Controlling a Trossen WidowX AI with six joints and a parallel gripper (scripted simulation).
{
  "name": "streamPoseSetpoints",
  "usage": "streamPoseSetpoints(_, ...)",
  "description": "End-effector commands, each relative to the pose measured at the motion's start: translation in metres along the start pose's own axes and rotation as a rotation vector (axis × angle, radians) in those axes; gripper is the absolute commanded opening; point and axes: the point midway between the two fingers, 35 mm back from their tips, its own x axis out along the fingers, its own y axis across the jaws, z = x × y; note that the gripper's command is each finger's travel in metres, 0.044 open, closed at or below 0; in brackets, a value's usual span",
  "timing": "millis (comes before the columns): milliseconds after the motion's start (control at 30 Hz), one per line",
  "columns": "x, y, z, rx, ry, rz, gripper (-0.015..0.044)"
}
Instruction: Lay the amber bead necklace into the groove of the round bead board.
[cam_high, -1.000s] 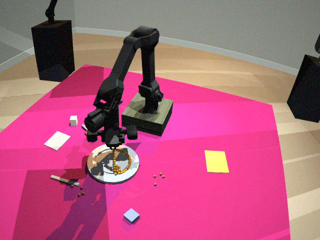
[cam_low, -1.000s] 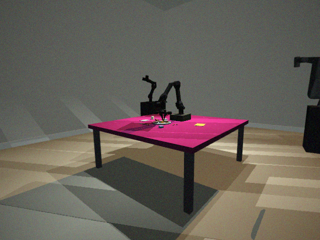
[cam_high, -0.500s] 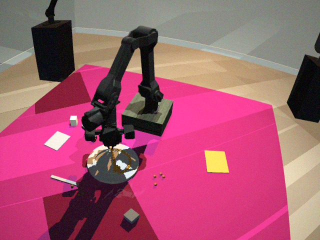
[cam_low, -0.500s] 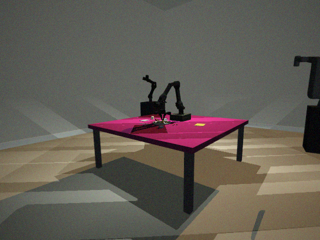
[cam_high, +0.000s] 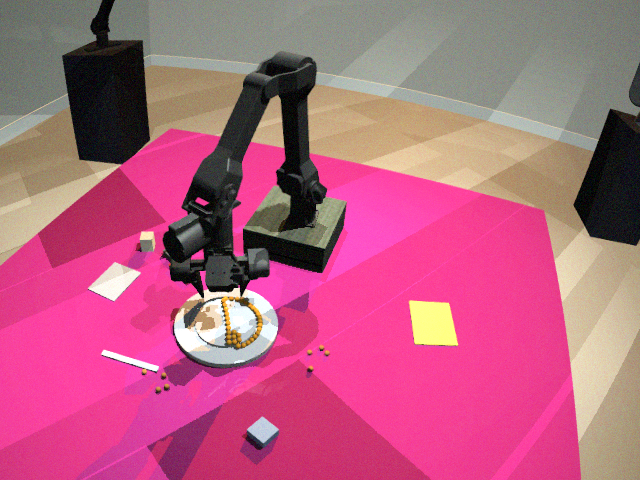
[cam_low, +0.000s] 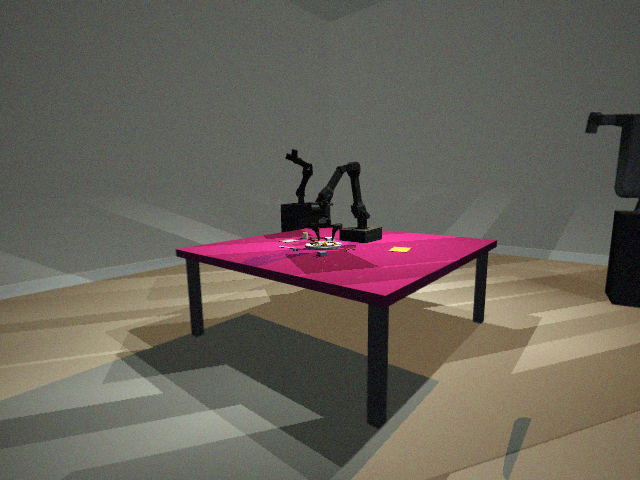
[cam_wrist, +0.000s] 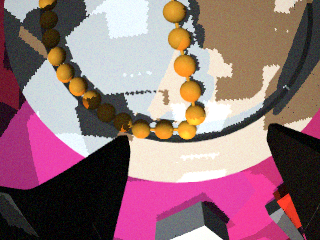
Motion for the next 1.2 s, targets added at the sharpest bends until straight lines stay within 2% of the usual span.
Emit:
streamPoseSetpoints(0, -0.002, 0.0, 0.0, -0.003, -0.003, 0.0, 0.044)
streamPoseSetpoints(933, -0.004, 0.0, 0.0, -0.006, -0.005, 0.001, 0.044)
streamPoseSetpoints(1167, -0.035, 0.002, 0.012, 0.098, -0.006, 0.002, 0.0256)
